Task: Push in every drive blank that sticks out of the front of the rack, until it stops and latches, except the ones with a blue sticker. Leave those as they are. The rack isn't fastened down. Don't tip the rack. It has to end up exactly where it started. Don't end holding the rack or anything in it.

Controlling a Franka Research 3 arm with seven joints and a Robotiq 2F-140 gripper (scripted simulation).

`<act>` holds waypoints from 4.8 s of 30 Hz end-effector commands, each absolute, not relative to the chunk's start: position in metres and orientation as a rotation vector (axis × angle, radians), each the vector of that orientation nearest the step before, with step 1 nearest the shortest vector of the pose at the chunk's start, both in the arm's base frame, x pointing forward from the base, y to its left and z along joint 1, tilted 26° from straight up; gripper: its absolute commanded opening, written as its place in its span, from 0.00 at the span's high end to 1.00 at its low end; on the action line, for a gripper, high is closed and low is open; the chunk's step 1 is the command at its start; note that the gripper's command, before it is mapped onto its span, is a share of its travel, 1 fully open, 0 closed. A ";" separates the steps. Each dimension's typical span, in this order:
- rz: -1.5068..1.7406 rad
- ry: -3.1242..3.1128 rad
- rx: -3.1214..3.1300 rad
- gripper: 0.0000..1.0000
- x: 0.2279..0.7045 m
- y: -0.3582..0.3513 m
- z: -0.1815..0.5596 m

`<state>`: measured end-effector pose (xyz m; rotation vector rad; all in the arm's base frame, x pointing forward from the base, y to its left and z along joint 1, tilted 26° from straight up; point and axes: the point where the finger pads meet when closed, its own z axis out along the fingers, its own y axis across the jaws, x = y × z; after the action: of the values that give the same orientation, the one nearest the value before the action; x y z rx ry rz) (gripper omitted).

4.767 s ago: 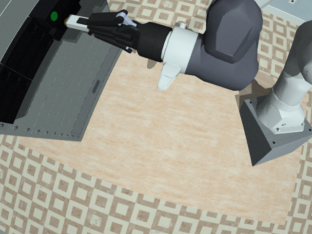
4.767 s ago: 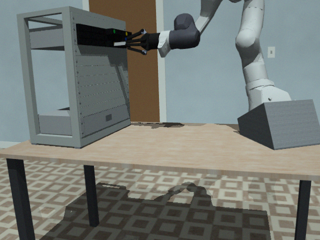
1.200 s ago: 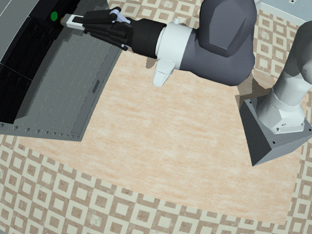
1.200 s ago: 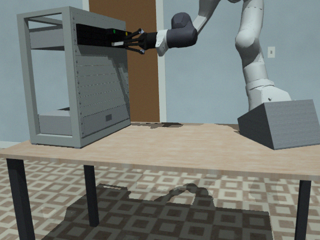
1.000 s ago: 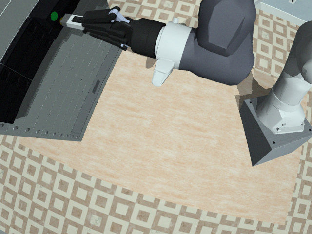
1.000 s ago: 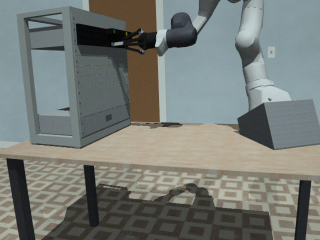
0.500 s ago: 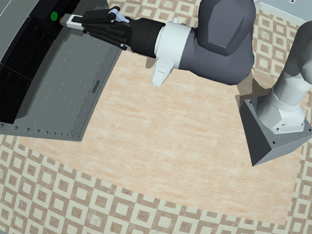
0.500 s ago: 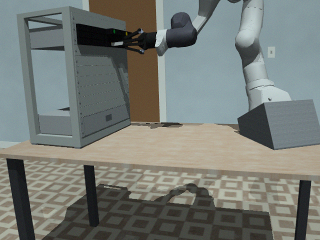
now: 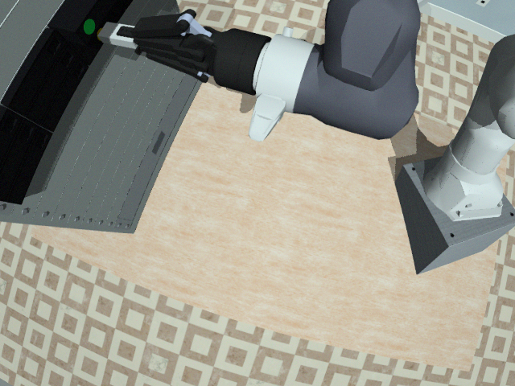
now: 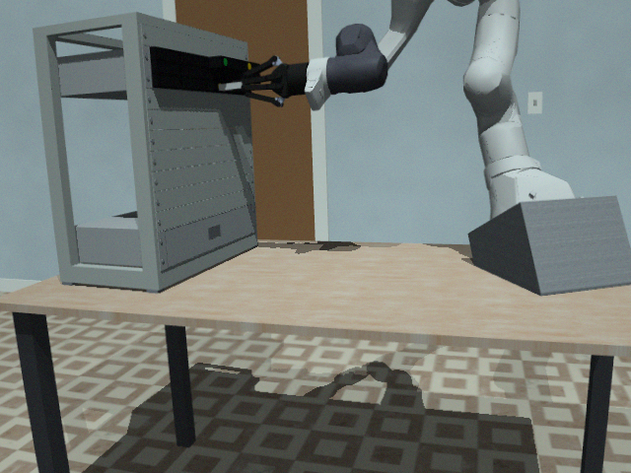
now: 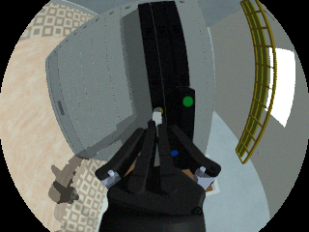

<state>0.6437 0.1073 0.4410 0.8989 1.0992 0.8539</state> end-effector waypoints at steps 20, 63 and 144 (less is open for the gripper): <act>0.862 1.075 0.869 1.00 0.647 0.111 0.461; 0.862 1.075 0.870 1.00 0.597 0.120 0.450; 0.862 1.075 0.869 1.00 0.594 0.138 0.483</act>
<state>0.5924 0.1377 0.4827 0.8751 1.0691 0.8683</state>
